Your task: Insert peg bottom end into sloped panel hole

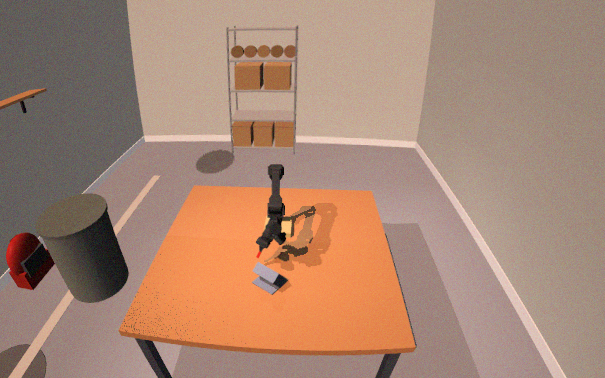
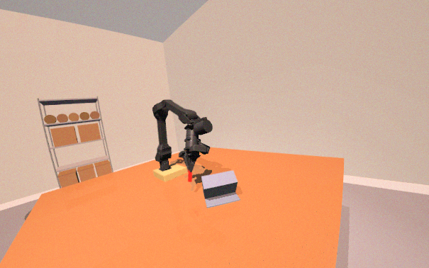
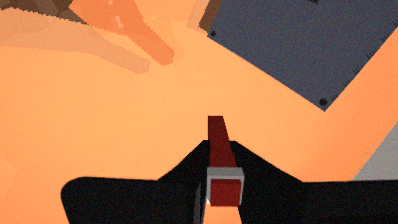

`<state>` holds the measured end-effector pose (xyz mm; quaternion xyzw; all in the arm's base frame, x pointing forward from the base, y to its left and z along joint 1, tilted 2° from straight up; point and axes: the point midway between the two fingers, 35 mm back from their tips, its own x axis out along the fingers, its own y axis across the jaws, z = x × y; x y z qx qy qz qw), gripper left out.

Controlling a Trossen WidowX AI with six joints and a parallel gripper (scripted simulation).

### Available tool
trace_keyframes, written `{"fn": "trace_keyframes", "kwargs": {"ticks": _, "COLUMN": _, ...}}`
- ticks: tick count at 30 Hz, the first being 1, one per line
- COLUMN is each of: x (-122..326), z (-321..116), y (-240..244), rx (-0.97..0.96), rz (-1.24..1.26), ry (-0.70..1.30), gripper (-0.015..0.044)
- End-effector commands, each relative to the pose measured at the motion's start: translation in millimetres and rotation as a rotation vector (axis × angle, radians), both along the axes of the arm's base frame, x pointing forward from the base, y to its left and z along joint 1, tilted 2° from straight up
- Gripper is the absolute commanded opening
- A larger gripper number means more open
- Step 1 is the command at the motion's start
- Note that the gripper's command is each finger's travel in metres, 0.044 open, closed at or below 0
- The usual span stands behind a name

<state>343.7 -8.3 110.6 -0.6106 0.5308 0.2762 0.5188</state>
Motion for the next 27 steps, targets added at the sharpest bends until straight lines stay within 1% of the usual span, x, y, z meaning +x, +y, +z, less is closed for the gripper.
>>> {"fn": "trace_keyframes", "kwargs": {"ticks": 1, "x": 0.7, "z": 0.8, "y": 3.9, "rx": -0.026, "rz": 0.041, "ry": -0.003, "gripper": 0.0000}}
{"fn": "trace_keyframes", "kwargs": {"ticks": 27, "x": 1.9, "z": 2.3, "y": 34.1, "rx": -0.183, "rz": 0.298, "ry": -0.007, "gripper": 0.0000}}
